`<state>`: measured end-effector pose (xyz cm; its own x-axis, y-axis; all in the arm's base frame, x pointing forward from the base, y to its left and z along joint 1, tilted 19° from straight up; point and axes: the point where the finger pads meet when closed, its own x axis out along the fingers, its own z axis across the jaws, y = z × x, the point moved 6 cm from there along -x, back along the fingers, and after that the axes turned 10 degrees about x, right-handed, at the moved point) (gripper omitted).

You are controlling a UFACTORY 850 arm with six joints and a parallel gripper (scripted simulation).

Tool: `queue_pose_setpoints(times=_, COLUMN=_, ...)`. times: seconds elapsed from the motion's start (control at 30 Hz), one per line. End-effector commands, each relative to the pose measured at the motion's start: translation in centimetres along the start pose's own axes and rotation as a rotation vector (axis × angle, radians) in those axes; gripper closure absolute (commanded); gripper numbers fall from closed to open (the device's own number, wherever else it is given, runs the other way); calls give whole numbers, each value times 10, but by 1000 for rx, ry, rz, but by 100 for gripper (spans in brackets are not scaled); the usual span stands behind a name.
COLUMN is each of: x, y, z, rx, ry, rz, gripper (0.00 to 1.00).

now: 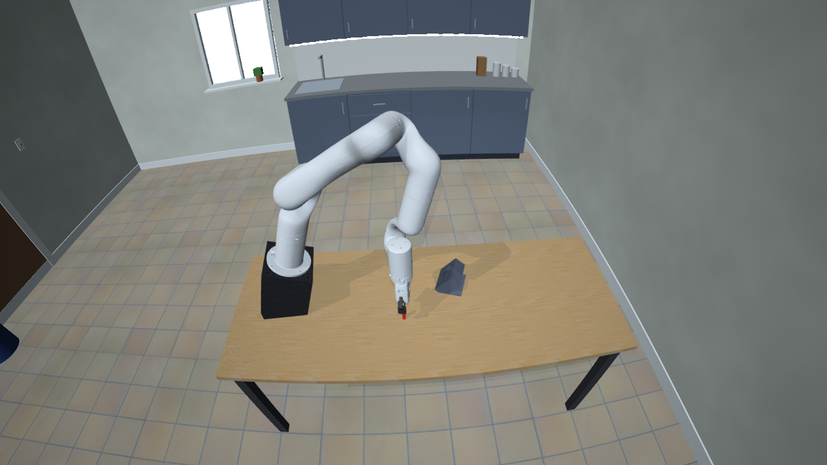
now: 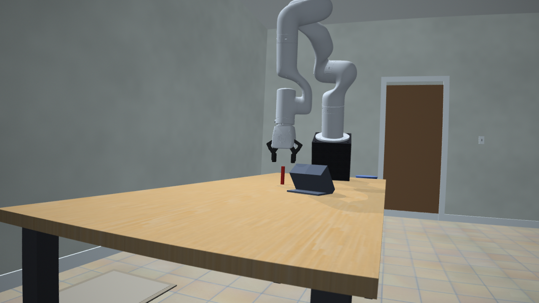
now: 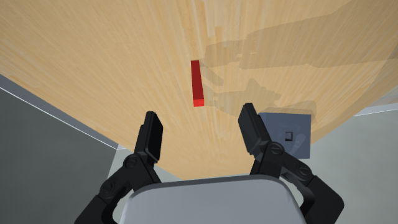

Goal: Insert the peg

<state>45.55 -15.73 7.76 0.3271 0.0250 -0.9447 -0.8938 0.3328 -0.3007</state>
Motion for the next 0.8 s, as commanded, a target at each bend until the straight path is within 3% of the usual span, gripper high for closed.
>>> queue_pose_setpoints(times=0.0, x=5, y=-1, z=0, rx=0, ry=0, rz=-1, gripper=0)
queue_pose_setpoints(times=0.77, x=29, y=-1, z=0, rx=0, ry=0, rz=-1, gripper=0)
